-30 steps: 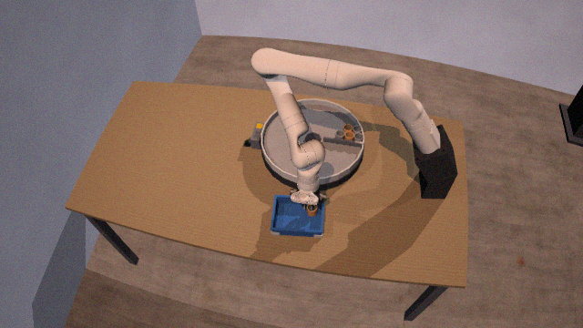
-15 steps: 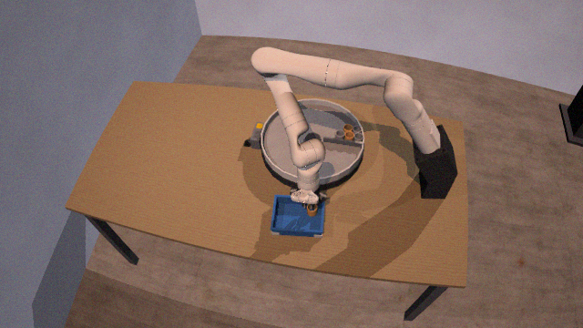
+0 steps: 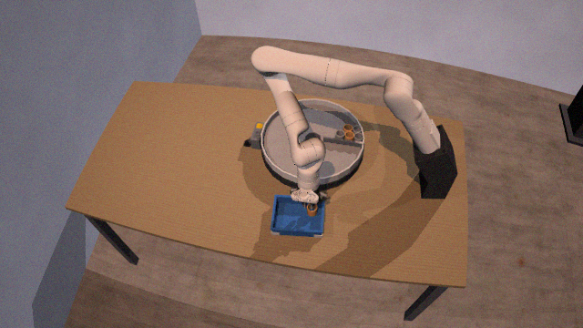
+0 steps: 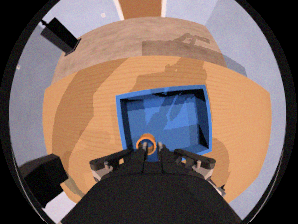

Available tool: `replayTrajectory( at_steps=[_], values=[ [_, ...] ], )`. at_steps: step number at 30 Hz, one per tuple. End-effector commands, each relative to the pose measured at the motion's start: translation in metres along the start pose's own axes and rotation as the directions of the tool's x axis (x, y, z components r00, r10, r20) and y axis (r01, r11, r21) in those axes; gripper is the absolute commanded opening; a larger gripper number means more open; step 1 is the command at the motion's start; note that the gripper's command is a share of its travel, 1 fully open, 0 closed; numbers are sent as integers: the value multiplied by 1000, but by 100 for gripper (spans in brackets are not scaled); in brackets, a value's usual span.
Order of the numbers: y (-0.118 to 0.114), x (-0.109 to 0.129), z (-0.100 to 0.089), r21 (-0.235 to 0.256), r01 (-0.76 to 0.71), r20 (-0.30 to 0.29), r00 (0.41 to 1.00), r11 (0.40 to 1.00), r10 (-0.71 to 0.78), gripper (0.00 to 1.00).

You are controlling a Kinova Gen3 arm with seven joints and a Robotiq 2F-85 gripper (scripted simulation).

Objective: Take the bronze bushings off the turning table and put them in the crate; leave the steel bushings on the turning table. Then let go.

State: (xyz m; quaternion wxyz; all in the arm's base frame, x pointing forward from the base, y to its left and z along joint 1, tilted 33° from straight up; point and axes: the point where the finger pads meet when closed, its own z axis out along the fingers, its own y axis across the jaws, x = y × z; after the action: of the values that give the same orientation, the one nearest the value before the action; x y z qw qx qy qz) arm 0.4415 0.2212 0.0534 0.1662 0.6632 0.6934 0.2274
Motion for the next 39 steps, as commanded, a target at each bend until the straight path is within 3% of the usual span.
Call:
replayTrajectory(
  at_steps=[1, 26, 31, 39],
  values=[
    [1, 0, -1, -3, 0, 0, 1000, 1000, 0, 19],
    [1, 0, -6, -3, 0, 0, 1000, 1000, 0, 19],
    [1, 0, -55, -3, 0, 0, 1000, 1000, 0, 19],
    [1, 0, -55, -3, 0, 0, 1000, 1000, 0, 19]
  ],
)
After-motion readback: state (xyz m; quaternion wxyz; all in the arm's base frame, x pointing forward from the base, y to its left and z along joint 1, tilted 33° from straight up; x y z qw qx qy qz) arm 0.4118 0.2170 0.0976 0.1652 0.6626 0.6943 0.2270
